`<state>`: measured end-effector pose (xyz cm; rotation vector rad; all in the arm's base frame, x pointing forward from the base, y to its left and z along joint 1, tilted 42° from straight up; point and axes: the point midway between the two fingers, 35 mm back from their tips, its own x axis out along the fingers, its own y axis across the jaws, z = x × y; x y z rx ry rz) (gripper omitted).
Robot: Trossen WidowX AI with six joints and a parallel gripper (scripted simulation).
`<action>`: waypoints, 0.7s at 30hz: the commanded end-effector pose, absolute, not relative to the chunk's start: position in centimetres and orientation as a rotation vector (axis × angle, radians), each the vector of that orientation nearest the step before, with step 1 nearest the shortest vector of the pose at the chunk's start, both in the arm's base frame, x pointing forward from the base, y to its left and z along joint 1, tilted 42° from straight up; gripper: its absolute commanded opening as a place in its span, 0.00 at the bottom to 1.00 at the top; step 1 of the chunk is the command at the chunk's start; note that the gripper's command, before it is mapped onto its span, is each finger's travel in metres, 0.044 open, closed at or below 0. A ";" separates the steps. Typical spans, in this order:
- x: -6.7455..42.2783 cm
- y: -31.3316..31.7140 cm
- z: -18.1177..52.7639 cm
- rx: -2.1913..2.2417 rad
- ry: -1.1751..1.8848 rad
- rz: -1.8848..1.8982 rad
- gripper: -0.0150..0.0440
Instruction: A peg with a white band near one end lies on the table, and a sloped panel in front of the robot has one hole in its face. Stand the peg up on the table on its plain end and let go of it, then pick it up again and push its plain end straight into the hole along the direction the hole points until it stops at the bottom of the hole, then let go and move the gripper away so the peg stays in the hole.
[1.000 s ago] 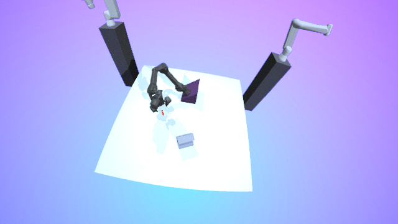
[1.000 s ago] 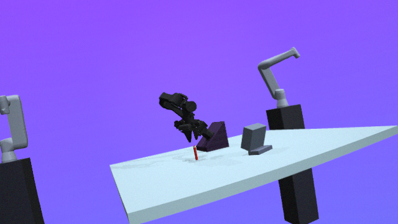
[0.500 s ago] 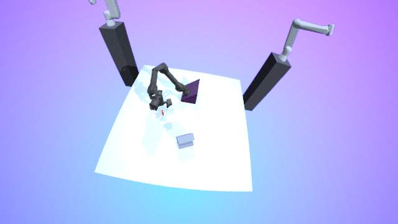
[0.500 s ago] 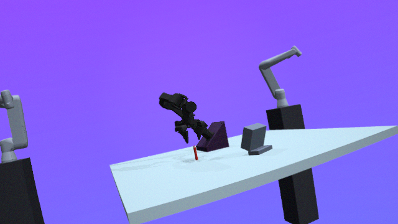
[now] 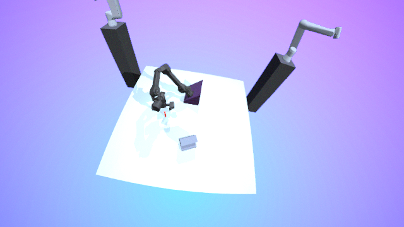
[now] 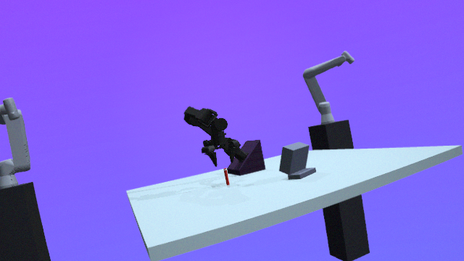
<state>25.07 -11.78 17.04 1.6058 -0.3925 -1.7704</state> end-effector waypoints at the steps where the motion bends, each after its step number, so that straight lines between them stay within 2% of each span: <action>1: 25.0 -12.1 16.5 1.600 -0.388 -1.775 1.00; 21: 25.1 -14.3 14.1 1.601 -0.389 -1.774 1.00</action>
